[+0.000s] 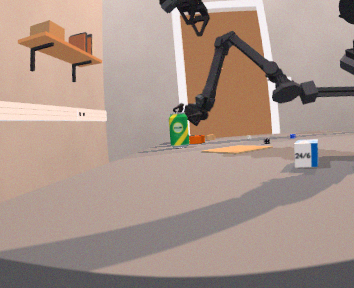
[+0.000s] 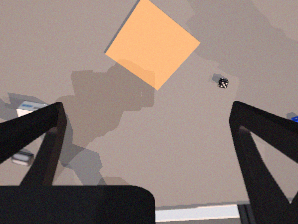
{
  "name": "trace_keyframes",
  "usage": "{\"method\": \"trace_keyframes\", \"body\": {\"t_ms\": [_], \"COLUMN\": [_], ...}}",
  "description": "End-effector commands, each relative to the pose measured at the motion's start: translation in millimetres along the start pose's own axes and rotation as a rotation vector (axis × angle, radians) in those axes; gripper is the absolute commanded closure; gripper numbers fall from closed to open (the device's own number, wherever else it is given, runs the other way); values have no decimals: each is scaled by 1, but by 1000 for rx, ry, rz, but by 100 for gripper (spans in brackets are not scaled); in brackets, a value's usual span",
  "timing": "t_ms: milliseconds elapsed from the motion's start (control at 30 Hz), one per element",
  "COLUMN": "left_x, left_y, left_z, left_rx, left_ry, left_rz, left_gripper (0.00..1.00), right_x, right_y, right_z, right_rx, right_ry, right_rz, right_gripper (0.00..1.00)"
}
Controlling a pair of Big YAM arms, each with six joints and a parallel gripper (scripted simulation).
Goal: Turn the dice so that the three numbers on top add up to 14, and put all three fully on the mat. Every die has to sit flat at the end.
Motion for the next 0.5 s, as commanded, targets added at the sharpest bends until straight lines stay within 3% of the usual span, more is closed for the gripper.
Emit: {"method": "trace_keyframes", "body": {"t_ms": [0,467], "left_x": [5,3], "left_y": [1,5], "left_z": [0,7], "left_rx": [3,20], "left_ry": [-6,-15], "left_rz": [-9,-9], "left_gripper": [0,0], "right_x": [-1,-1], "right_y": [2,2], "right_z": [-3,-3], "right_rx": [8,8], "right_ry": [-1,-1], "right_rz": [-2,-2], "right_gripper": [0,0]}}
Point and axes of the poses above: on each arm, the point where the finger pads meet when closed, its own x axis back along the fingers, its own z axis across the jaws, y = z × x, the point moved 2 cm from there along x, back along the fingers, and after that the axes turned 4 degrees about x, right-handed, at the moved point
